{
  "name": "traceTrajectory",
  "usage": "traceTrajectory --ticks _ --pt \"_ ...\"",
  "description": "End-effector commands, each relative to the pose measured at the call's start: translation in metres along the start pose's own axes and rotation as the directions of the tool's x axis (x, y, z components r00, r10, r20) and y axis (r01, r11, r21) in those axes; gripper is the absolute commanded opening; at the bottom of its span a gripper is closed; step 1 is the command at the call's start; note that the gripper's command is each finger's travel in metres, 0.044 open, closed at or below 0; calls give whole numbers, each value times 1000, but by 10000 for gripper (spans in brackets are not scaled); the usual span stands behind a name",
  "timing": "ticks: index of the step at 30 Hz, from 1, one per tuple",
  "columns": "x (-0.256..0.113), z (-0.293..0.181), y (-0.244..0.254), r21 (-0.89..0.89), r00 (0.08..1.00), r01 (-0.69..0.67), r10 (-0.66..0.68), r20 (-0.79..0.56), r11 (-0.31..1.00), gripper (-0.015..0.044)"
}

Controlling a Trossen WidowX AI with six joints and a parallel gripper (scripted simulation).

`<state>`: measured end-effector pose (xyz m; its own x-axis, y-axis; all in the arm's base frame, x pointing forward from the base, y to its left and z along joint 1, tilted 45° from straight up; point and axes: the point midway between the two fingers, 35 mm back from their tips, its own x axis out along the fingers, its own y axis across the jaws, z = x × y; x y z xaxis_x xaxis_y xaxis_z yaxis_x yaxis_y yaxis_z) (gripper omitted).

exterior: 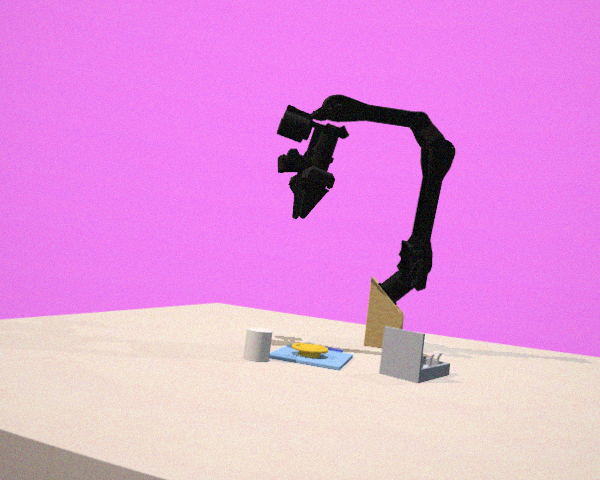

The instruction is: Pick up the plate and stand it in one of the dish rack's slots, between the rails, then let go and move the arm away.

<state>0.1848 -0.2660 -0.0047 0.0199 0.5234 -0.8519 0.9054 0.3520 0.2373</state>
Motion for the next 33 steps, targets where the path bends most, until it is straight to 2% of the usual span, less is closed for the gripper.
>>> traceTrajectory --ticks 1,10,20,29,33 --pt "10 0 23 -153 1000 -22 19 -23 988 400" --pt "27 -7 68 -438 997 -70 45 -68 896 400" --pt "48 -21 116 -700 990 -138 67 -128 701 400" --pt "68 -40 156 -860 979 -203 79 -188 467 400" --pt "69 -41 159 -869 978 -208 80 -193 449 400"
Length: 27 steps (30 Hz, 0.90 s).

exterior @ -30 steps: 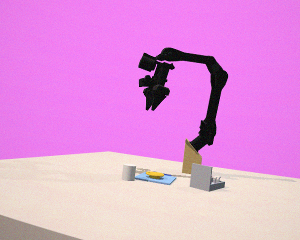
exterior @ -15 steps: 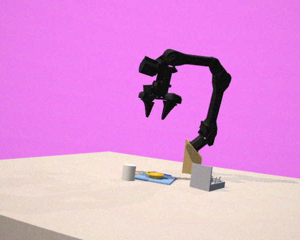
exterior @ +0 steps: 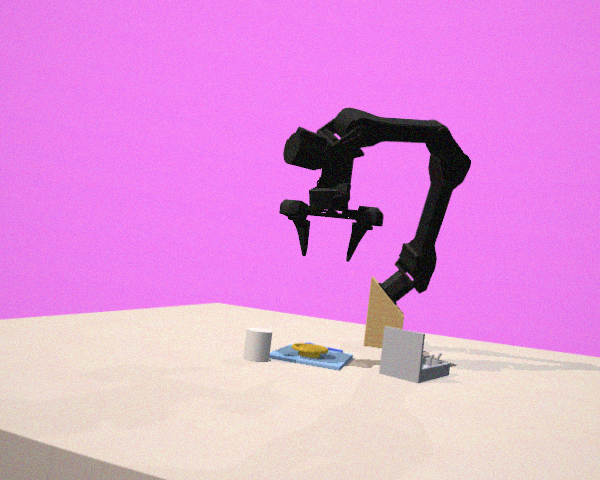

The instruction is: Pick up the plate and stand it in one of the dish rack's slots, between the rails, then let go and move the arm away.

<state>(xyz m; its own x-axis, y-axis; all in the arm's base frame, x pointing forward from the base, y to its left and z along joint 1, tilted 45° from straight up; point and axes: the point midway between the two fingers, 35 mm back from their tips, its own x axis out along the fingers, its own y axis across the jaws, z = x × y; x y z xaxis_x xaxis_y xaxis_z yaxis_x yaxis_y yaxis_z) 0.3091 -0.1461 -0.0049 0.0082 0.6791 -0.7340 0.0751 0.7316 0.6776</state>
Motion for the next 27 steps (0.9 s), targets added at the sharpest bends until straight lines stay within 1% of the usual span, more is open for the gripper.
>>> traceTrajectory --ticks 1,3,4,8,11,18,27 --pt "4 3 2 -41 1000 -14 14 1 999 400" --pt "7 4 2 -41 1000 -13 13 0 999 400" --pt "17 5 1 -40 1000 -11 11 -1 999 400" --pt "89 11 -2 -38 1000 -7 7 -3 999 400" --pt "117 9 -1 -43 1000 -18 18 2 999 400" --pt "119 7 -3 -43 1000 -18 19 2 999 400" --pt "134 8 -3 -44 1000 -18 18 2 999 400"
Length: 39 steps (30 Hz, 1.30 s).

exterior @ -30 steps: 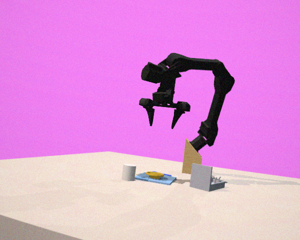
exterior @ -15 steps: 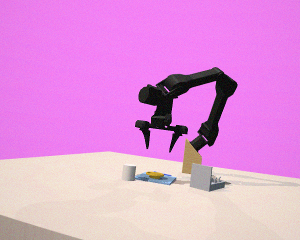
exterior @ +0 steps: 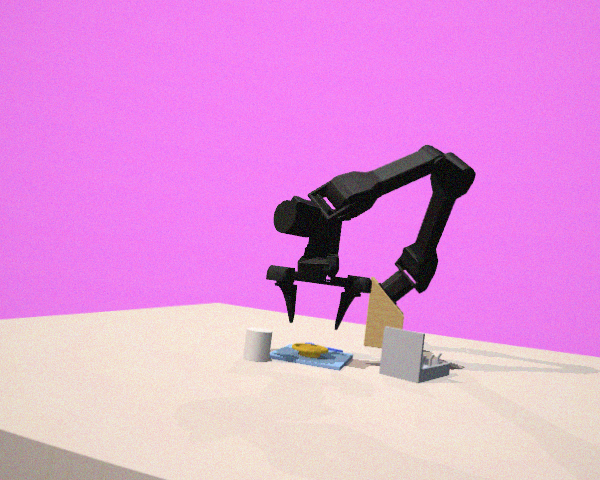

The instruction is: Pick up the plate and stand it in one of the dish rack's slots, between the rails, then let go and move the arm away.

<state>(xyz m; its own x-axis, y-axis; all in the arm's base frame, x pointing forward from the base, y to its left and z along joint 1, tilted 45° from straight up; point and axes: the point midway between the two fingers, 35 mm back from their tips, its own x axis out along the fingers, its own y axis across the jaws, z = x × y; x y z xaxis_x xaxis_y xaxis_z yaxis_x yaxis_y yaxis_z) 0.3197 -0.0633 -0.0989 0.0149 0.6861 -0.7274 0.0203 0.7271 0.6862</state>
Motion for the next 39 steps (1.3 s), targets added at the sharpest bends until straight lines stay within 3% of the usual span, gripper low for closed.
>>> traceTrajectory --ticks 1,29,39 --pt "10 -2 -1 11 1000 -8 8 -3 1000 400" --pt "53 -5 -1 12 1000 -12 12 -4 1000 400" --pt "53 -5 -1 12 1000 -12 12 -4 1000 365"
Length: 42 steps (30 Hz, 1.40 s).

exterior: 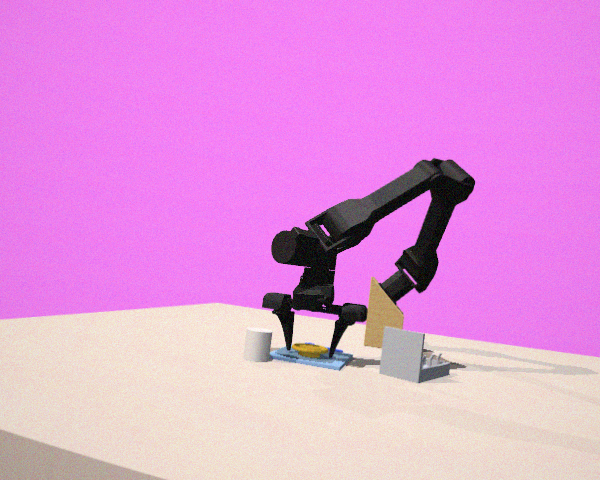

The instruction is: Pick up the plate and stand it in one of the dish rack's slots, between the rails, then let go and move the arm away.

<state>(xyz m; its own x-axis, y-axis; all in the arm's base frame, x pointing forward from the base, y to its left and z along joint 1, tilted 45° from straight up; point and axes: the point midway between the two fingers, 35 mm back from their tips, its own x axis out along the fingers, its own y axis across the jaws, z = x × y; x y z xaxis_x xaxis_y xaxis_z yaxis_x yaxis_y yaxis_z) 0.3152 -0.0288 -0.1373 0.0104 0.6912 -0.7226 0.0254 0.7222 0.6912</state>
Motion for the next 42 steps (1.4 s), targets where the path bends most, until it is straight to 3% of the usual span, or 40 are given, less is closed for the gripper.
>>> traceTrajectory --ticks 1,10,22,42 --pt "1 0 0 7 1000 -5 5 1 1000 359" --pt "1 0 0 7 1000 -5 5 1 1000 299" --pt "-56 10 -6 8 1000 7 -7 4 1000 0" --pt "-160 11 -10 8 1000 5 -5 1 1000 0"
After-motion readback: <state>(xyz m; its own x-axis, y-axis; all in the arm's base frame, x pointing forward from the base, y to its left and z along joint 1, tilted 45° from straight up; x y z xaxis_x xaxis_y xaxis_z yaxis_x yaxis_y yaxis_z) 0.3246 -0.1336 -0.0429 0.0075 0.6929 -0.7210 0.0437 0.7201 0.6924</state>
